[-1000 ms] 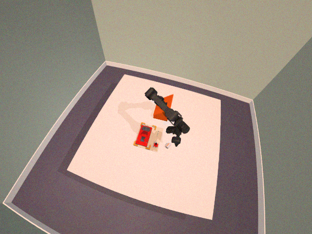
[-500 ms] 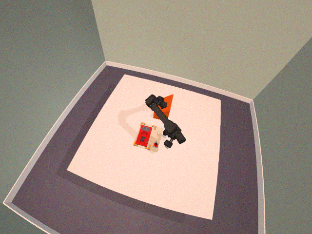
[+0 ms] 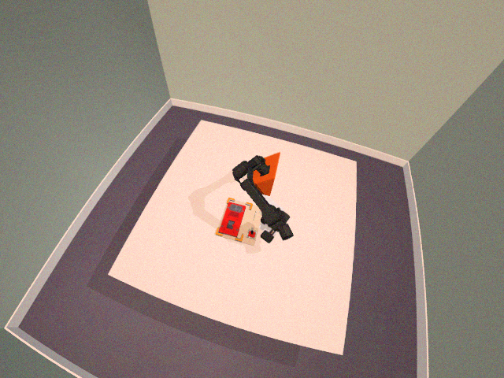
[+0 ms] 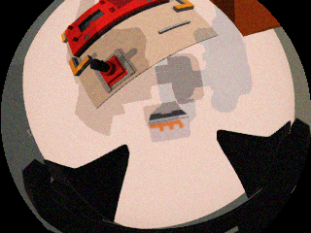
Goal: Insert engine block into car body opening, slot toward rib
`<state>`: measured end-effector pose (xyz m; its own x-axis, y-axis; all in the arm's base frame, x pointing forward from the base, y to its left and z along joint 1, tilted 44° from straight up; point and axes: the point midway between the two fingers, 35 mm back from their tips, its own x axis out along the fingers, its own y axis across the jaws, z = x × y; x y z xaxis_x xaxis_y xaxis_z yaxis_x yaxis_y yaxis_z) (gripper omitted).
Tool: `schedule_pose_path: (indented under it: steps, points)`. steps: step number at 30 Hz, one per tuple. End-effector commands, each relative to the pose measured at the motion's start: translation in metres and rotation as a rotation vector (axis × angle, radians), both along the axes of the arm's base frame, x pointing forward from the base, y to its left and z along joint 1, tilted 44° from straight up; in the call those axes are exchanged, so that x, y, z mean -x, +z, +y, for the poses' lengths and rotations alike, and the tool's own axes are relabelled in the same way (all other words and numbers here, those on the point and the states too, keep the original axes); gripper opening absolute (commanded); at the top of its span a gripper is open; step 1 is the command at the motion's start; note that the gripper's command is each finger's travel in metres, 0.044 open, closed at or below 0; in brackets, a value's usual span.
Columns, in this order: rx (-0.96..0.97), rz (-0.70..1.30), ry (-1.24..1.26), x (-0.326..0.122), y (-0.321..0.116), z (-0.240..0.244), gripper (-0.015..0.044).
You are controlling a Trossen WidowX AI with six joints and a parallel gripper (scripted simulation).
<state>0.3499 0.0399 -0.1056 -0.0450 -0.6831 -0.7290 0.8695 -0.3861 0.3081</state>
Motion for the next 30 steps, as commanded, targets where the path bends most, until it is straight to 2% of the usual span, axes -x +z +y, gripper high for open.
schedule_pose_path:
  steps: [1,30]
  points:
    - [0.004,0.001,0.018,0.002,-0.007,-0.003,0.044]
    - [0.006,0.002,0.019,0.004,-0.042,-0.039,0.044]
